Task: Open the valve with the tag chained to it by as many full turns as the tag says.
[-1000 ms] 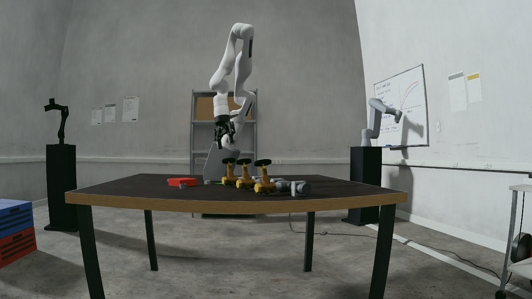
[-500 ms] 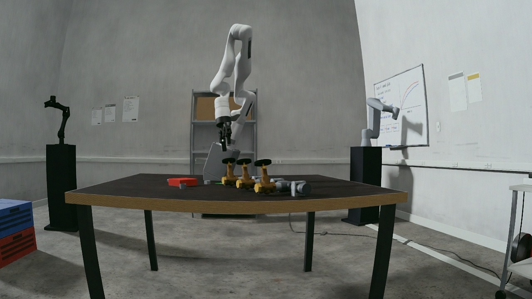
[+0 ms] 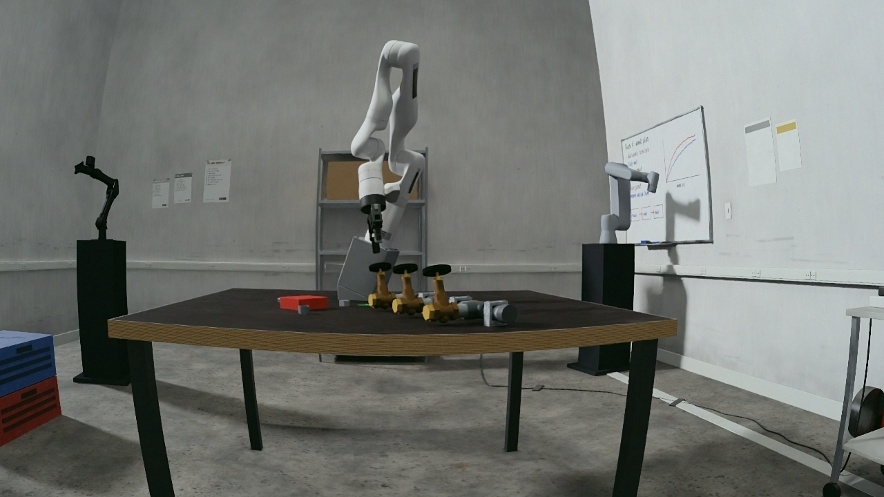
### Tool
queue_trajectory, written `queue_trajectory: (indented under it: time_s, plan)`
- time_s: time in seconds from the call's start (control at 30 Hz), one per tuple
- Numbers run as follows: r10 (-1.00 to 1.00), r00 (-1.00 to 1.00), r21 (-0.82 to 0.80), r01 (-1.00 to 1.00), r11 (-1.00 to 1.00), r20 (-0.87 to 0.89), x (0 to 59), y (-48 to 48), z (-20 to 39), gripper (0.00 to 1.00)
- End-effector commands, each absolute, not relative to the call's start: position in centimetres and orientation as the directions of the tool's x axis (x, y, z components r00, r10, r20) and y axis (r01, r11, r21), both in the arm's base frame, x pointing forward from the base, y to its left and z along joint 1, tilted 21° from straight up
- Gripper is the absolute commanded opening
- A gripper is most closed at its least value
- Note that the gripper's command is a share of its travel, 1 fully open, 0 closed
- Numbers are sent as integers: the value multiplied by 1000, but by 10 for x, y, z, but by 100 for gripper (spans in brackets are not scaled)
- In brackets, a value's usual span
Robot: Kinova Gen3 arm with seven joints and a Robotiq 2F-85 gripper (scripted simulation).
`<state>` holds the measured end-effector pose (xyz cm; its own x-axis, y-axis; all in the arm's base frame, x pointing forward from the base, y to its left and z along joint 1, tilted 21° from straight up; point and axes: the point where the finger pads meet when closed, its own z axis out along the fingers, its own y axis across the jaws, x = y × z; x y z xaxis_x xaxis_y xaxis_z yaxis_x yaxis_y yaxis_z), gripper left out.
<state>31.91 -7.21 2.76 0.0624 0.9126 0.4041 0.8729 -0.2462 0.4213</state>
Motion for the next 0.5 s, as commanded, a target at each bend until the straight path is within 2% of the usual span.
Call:
queue_trajectory:
  time_s: [0.0,0.47]
  plan:
    - [913,64,422,872,-248,404,319,-72,28,100]
    - [913,64,422,872,-248,404,322,-71,24,100]
